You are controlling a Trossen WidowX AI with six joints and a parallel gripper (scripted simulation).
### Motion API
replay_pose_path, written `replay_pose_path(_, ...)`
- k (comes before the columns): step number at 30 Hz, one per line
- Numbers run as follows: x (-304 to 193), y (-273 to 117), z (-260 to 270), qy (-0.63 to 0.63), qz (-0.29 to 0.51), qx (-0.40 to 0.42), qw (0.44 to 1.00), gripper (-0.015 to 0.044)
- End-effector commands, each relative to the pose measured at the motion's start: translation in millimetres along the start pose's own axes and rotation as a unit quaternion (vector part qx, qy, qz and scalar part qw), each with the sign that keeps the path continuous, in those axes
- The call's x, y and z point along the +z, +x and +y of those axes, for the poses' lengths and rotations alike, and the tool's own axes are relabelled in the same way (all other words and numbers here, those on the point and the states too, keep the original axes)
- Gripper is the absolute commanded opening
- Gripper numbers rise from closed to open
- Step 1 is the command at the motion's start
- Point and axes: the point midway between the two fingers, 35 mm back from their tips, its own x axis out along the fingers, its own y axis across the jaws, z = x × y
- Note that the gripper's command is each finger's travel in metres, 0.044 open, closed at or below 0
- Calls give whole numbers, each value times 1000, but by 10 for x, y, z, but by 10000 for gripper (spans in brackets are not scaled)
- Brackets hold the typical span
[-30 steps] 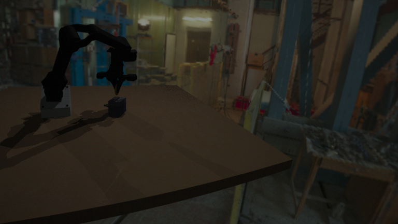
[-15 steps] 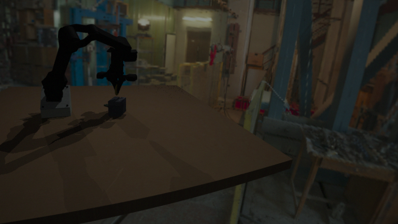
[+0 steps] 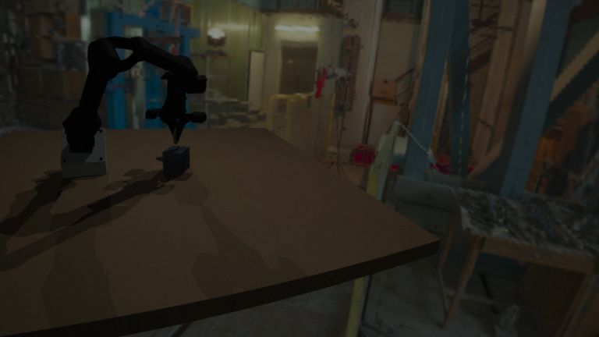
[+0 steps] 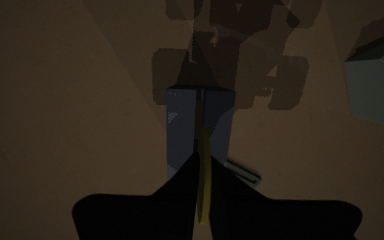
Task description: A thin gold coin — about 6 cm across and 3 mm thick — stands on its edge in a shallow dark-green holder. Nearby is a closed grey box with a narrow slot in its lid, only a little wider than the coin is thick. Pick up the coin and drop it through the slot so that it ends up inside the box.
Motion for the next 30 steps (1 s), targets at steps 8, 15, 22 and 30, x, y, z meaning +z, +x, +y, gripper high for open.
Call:
replay_pose_path(8, 24, 74, 7, -3, -1, 1, 1000, 0)
replay_pose_path(15, 19, 118, 3, -3, -1, 1, 1000, 0)
replay_pose_path(22, 18, 161, 3, -3, -1, 1, 1000, 0)
replay_pose_path(30, 12, 155, 4, -1, 1, -1, 1000, 131)
